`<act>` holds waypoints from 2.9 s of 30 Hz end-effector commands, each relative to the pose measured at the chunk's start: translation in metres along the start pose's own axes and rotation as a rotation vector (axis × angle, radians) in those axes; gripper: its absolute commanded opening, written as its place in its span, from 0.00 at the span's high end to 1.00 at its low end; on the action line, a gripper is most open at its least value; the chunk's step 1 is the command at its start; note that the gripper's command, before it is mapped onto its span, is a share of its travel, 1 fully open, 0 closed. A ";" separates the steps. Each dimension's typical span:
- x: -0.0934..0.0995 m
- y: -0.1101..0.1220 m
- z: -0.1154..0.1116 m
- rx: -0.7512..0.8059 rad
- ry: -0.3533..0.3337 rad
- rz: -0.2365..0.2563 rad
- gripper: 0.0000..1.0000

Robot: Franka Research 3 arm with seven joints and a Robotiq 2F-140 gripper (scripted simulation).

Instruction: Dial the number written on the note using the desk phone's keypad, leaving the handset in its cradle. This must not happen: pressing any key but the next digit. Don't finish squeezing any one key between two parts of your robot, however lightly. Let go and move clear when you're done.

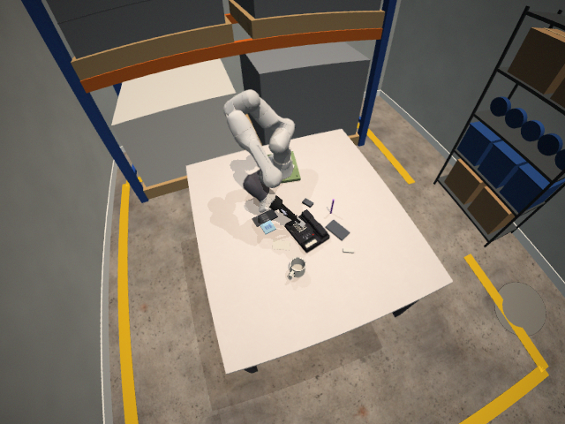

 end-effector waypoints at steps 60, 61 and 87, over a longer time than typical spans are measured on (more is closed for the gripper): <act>-0.012 -0.004 0.009 -0.016 0.007 0.005 1.00; -0.012 -0.004 0.009 -0.016 0.007 0.005 1.00; -0.005 -0.009 0.003 -0.016 0.007 0.005 1.00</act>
Point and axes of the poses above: the point where the finger pads meet when closed, its own x axis back along the fingers, its own y axis across the jaws, z = x × y, the point moved 8 cm from there along x, back along the fingers, and after that the axes turned 2 degrees about -x, right-handed, at the moved point
